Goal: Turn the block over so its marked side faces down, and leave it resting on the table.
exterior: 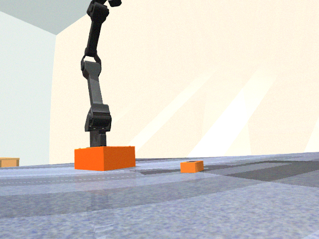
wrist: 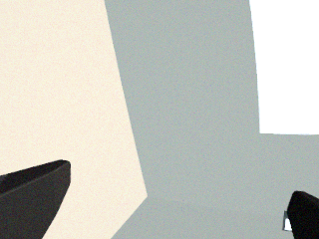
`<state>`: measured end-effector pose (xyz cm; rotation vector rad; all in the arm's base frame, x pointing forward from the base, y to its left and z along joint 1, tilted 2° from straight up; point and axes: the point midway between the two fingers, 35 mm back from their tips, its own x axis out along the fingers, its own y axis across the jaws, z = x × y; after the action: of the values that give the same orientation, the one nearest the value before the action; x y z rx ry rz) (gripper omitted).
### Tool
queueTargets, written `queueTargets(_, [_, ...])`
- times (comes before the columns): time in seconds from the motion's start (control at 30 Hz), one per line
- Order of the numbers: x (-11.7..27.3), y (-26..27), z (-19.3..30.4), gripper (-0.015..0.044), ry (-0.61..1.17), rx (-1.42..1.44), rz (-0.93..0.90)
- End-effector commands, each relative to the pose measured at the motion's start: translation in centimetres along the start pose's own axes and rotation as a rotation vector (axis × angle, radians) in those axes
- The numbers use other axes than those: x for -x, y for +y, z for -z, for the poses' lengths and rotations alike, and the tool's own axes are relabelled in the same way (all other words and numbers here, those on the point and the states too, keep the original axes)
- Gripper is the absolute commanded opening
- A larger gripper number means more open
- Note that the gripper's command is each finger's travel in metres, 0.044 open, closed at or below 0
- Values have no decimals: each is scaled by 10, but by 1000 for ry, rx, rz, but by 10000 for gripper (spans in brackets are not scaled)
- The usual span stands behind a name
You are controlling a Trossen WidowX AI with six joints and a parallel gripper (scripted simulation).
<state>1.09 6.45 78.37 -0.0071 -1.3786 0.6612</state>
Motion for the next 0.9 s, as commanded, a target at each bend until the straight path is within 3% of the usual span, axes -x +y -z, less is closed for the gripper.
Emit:
queueTargets(0.0, [7, -31, 45, 440, 86, -48, 83])
queueTargets(0.47, [56, -98, 180, 440, 410, -180, 335])
queueTargets(0.87, [165, -126, 351, 440, 864, -332, 580])
